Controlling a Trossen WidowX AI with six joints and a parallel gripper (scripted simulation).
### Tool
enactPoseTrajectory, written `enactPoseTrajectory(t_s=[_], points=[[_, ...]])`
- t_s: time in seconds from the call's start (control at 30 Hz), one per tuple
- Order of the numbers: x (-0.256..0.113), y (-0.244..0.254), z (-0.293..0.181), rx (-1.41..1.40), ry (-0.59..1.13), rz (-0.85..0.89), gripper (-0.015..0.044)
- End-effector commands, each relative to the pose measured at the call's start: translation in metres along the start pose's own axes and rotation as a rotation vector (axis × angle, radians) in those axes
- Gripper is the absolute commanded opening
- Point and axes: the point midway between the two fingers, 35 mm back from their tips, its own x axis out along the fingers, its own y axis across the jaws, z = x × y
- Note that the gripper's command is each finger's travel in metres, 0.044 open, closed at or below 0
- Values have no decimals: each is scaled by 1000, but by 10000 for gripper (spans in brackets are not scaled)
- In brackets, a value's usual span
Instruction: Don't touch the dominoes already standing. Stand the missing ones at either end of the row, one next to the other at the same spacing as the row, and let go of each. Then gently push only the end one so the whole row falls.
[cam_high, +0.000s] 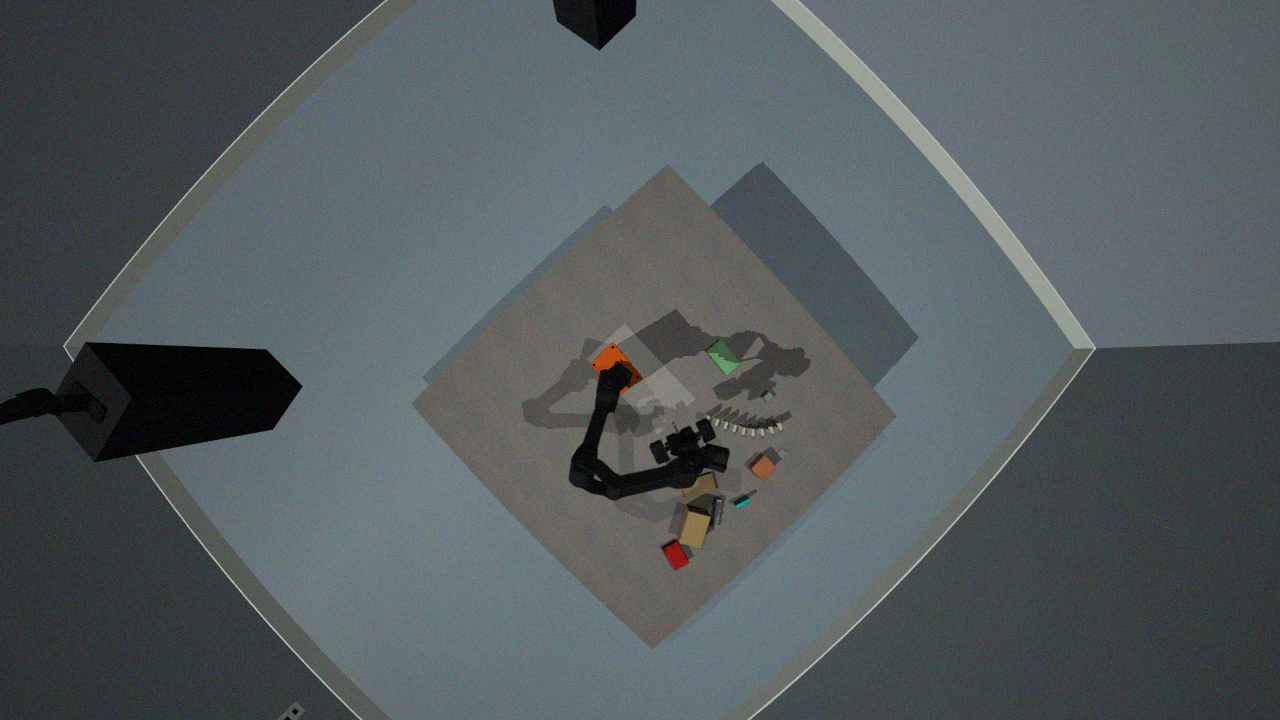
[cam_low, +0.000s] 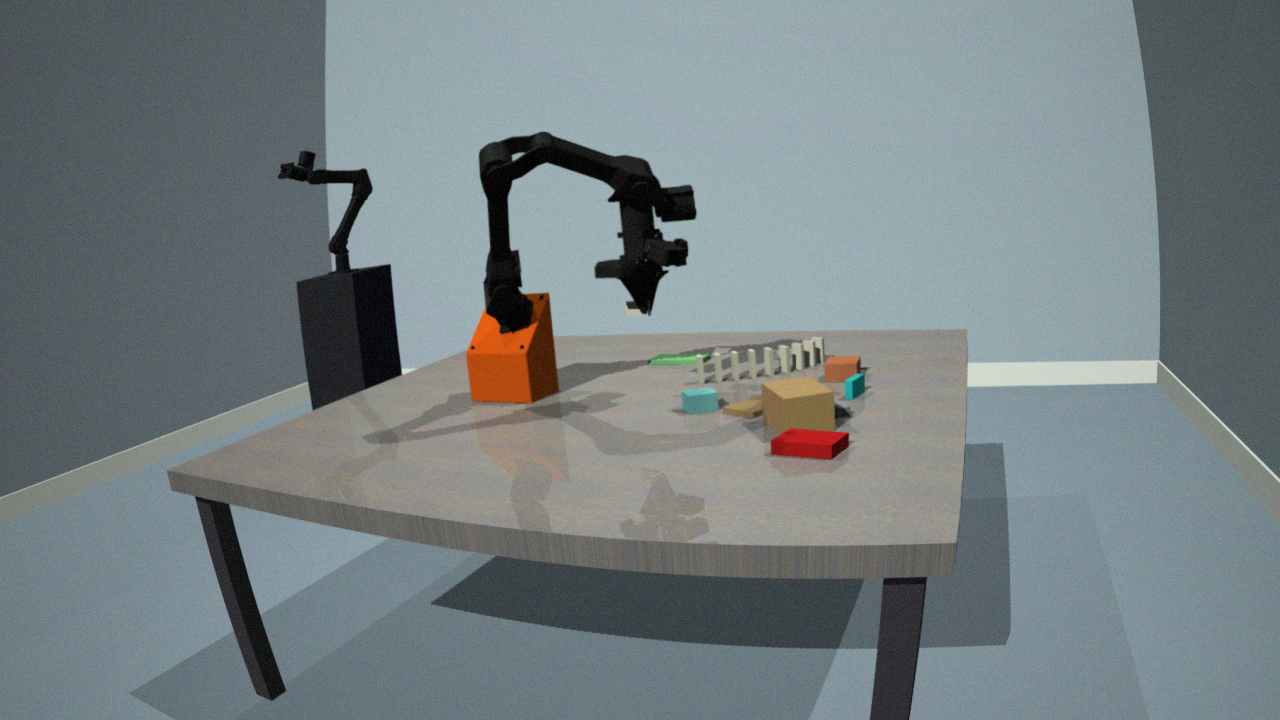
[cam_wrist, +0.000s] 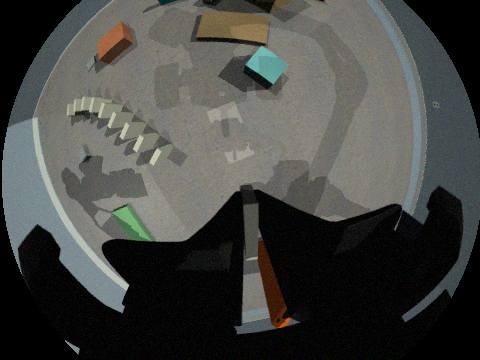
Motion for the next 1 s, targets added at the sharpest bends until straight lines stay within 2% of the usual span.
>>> enactPoseTrajectory(t_s=[0.0, 0.1, 0.3, 0.6, 0.87, 0.97], points=[[-11, -3, -2, 8, 9, 1, 22], [-12, -21, 12, -26, 13, 15, 22], [-12, -113, 53, -153, 10, 38, 22], [-13, -230, 55, -284, 5, -7, 22], [-12, -232, 55, -285, 5, -5, 22], [-2, -226, 56, -251, -11, 49, 22]])
